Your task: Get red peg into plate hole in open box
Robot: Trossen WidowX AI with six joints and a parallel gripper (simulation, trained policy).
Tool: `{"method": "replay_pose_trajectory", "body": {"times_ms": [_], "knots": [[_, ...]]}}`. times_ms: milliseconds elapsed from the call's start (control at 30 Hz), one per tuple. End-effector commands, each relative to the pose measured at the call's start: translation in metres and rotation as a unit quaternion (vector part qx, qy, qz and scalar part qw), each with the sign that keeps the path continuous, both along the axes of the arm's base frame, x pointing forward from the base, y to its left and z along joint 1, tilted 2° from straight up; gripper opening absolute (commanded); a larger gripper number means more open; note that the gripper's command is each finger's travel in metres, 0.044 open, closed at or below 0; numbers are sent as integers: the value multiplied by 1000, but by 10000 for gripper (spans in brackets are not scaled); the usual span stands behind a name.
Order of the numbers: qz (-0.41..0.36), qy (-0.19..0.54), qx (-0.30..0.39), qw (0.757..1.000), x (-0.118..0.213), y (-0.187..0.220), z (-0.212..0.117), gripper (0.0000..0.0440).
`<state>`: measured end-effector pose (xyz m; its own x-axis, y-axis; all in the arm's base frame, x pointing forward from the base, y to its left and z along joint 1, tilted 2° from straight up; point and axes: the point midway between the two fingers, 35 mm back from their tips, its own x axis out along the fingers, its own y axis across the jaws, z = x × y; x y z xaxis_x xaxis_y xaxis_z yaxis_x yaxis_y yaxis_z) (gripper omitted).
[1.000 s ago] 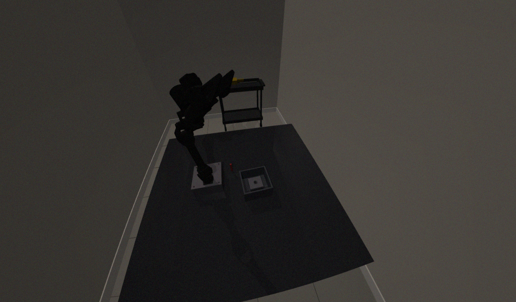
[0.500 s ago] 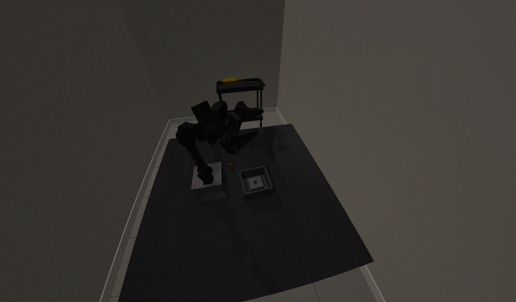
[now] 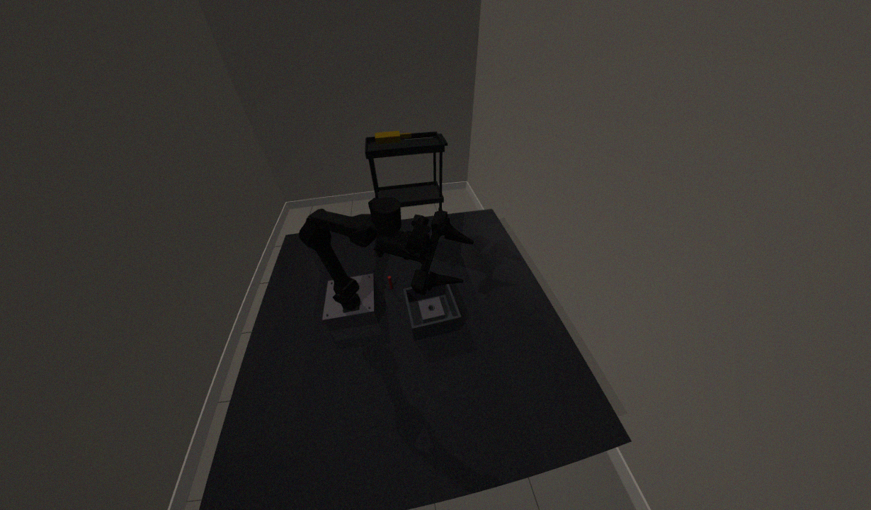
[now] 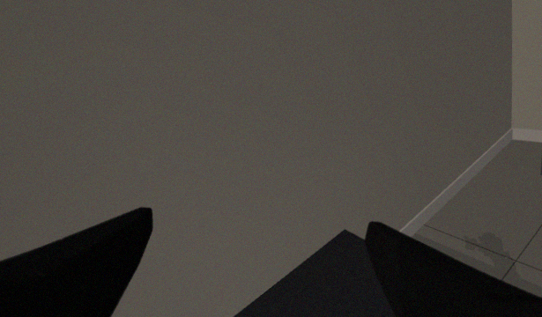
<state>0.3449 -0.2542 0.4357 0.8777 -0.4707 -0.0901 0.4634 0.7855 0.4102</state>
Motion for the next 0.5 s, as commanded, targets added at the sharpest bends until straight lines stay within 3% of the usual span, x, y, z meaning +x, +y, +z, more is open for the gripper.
{"method": "replay_pose_trajectory", "body": {"times_ms": [0,467], "knots": [[0,34,38,999,8,6,-29,440],[17,219,184,958,25,87,-148,440]]}}
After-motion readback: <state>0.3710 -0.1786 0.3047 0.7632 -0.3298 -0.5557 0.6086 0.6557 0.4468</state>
